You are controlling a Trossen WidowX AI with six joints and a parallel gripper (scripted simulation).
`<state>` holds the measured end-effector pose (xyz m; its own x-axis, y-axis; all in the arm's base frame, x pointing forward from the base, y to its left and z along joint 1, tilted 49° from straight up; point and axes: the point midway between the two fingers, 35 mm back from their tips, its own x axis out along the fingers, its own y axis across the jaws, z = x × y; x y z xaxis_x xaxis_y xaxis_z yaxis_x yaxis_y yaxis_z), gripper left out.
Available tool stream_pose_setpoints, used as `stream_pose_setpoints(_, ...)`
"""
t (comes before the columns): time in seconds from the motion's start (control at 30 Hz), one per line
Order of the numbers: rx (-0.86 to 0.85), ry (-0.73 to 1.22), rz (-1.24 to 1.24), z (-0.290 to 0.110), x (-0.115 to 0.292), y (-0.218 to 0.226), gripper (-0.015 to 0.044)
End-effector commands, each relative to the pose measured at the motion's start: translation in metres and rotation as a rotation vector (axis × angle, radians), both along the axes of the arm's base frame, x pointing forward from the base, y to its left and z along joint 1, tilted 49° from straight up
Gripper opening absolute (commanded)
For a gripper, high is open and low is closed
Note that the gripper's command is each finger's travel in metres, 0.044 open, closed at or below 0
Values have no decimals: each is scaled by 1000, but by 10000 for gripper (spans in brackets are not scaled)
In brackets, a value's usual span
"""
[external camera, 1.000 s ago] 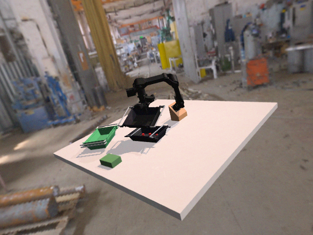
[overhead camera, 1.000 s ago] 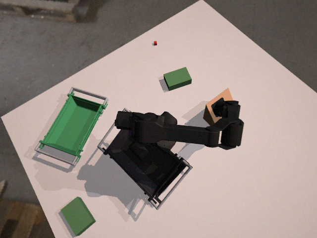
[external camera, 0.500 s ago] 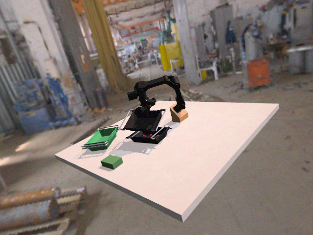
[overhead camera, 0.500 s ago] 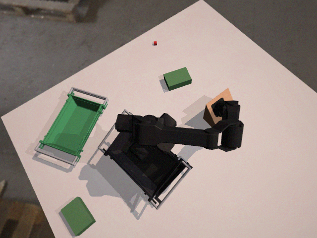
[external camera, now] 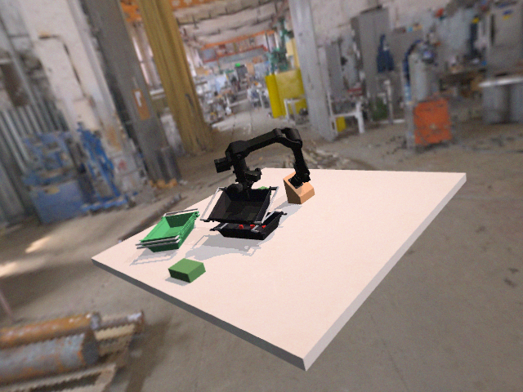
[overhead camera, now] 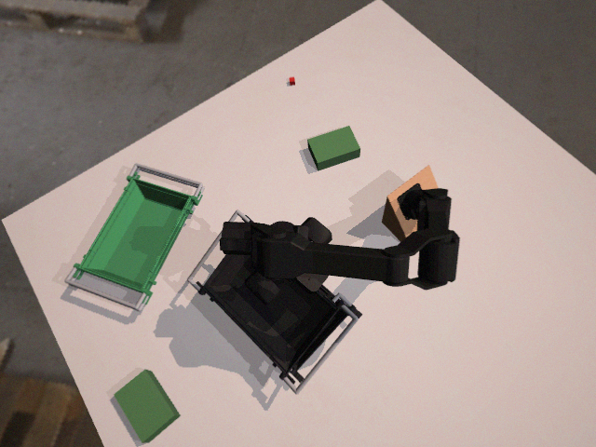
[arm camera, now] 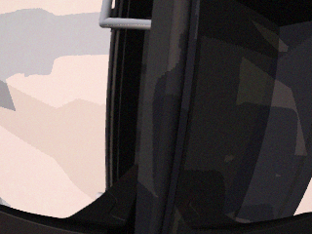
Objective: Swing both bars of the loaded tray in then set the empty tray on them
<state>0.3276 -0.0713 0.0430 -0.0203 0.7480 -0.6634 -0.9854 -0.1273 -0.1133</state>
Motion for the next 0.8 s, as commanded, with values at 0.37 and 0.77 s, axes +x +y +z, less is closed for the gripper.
stream_pose_setpoints(0.37, 5, -14, -21, -8, -3, 8, 0)
stream_pose_setpoints(0.77, 5, -14, -21, -15, -11, 13, 0)
